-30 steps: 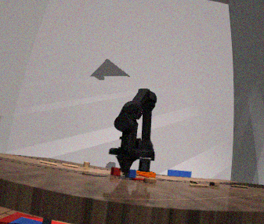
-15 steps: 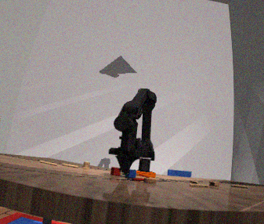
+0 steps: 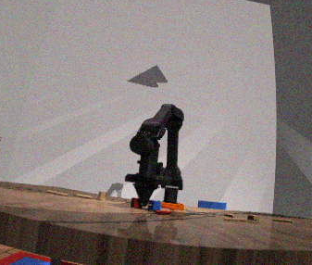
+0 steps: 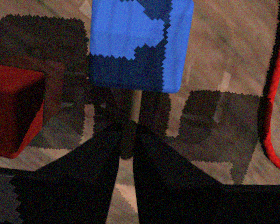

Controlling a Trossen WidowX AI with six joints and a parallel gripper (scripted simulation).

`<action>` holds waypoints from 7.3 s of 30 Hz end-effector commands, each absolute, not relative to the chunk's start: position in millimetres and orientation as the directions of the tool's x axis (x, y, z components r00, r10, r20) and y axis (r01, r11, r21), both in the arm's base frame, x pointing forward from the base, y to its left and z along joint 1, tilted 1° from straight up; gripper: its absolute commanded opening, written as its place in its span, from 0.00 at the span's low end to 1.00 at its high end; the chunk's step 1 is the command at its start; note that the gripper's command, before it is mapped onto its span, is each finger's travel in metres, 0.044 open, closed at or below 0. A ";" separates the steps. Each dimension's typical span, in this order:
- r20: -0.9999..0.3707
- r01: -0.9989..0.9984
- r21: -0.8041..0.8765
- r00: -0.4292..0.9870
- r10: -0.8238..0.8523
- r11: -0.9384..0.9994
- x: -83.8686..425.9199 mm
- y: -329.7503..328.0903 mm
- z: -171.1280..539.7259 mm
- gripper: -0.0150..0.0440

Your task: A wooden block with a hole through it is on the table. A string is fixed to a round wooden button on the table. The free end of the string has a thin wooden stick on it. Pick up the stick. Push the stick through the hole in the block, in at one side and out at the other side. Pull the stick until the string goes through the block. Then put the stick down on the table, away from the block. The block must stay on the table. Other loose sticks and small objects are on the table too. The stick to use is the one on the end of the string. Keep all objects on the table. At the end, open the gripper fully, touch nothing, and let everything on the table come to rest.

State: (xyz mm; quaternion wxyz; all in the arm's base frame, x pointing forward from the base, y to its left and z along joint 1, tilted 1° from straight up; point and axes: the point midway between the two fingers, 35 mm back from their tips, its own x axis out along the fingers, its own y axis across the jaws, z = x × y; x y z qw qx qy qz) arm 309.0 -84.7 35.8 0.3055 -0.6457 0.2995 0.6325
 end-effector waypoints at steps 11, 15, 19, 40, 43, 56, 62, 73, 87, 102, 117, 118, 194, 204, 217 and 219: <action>-1.000 -0.772 -0.016 0.025 -0.006 -0.636 319.1 -97.0 37.7 0.25; -1.000 -0.772 -0.016 0.025 -0.006 -0.636 321.6 -100.0 38.0 0.25; -1.000 -0.772 -0.016 0.025 -0.006 -0.636 324.1 -103.1 38.2 0.25; -1.000 -0.773 -0.017 0.028 -0.008 -0.635 337.1 -119.2 39.6 0.25; -1.000 -0.773 -0.017 0.028 -0.007 -0.635 339.0 -121.6 39.8 0.25; -1.000 -0.779 -0.017 0.028 -0.008 -0.627 346.6 -132.5 40.7 0.25; -1.000 -0.798 -0.017 0.028 -0.010 -0.602 345.9 -141.0 41.0 0.25; -1.000 -0.834 -0.017 0.027 -0.011 -0.552 341.4 -155.5 41.2 0.25; -1.000 -0.888 -0.017 0.025 -0.012 -0.459 338.6 -173.4 41.6 0.25; -0.999 -0.886 -0.032 0.037 -0.003 -0.462 343.8 -186.4 29.9 0.25; -0.999 -0.886 -0.032 0.037 -0.003 -0.462 343.8 -186.4 29.9 0.25; -0.999 -0.886 -0.032 0.037 -0.003 -0.462 343.8 -186.4 29.9 0.25; -0.999 -0.886 -0.032 0.037 -0.003 -0.462 343.8 -186.4 29.9 0.25; -0.999 -0.886 -0.032 0.037 -0.003 -0.462 343.8 -186.4 29.9 0.25; -0.999 -0.886 -0.032 0.037 -0.003 -0.462 343.8 -186.4 29.9 0.25; -1.000 -0.887 -0.027 0.030 0.001 -0.460 341.8 -184.4 31.0 0.30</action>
